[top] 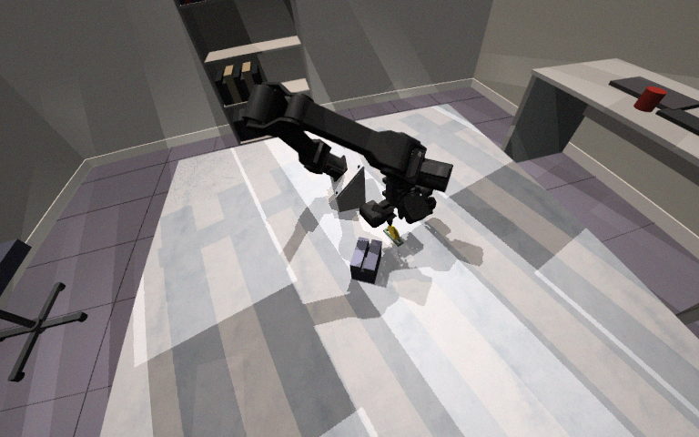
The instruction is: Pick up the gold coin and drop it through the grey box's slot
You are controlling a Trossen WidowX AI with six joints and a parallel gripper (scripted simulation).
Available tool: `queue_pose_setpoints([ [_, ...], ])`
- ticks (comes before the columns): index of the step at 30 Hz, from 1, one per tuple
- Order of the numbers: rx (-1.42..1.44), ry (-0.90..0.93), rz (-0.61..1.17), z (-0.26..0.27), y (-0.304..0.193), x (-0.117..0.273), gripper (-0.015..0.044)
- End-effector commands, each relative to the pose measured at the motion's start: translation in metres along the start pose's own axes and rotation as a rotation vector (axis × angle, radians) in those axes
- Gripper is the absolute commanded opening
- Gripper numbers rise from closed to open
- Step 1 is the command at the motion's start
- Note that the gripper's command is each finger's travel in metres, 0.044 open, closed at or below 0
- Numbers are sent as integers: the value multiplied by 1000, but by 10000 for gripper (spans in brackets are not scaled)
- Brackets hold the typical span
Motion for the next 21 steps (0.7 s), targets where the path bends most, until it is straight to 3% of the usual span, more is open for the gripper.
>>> queue_pose_setpoints([
  [1, 8, -6, 4, -1, -1, -8, 161],
  [21, 8, -7, 4, -1, 0, -39, 161],
])
Point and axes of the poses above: the point midway between the two fingers, 35 mm back from their tips, its own x axis back along the fingers, its own z axis across the jaws, y = z × x, the point moved 1 cm from there along x, back along the fingers, and after that the axes turned 2 degrees about x, right-handed, at the moved point
